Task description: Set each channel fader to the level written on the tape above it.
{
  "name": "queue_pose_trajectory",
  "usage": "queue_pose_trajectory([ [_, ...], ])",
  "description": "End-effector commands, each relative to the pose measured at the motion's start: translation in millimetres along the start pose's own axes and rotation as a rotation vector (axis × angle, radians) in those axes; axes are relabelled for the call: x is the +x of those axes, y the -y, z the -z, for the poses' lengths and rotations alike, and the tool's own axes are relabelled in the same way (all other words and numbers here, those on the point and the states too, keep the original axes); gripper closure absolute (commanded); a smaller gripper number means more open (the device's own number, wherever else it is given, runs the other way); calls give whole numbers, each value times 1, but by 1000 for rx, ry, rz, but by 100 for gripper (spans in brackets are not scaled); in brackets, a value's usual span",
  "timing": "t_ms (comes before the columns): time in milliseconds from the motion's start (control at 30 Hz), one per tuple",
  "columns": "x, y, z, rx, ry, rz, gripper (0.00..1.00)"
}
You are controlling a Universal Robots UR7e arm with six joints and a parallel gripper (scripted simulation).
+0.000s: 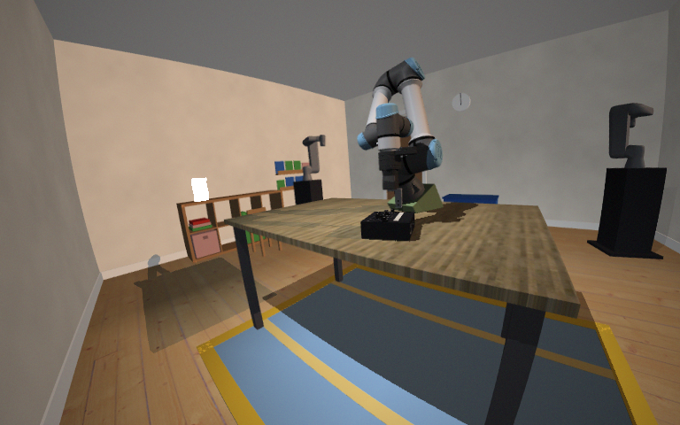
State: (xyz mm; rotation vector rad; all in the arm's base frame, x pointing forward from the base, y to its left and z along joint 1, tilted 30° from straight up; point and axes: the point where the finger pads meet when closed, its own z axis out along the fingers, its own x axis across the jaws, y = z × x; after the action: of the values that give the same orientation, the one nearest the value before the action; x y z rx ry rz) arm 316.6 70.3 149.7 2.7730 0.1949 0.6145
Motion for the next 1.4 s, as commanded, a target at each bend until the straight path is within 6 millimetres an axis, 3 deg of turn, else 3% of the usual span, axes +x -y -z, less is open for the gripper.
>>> queue_pose_trajectory([
  [0,0,0,0,0,-1,0,100],
  [1367,0,0,-12,0,-1,0,100],
])
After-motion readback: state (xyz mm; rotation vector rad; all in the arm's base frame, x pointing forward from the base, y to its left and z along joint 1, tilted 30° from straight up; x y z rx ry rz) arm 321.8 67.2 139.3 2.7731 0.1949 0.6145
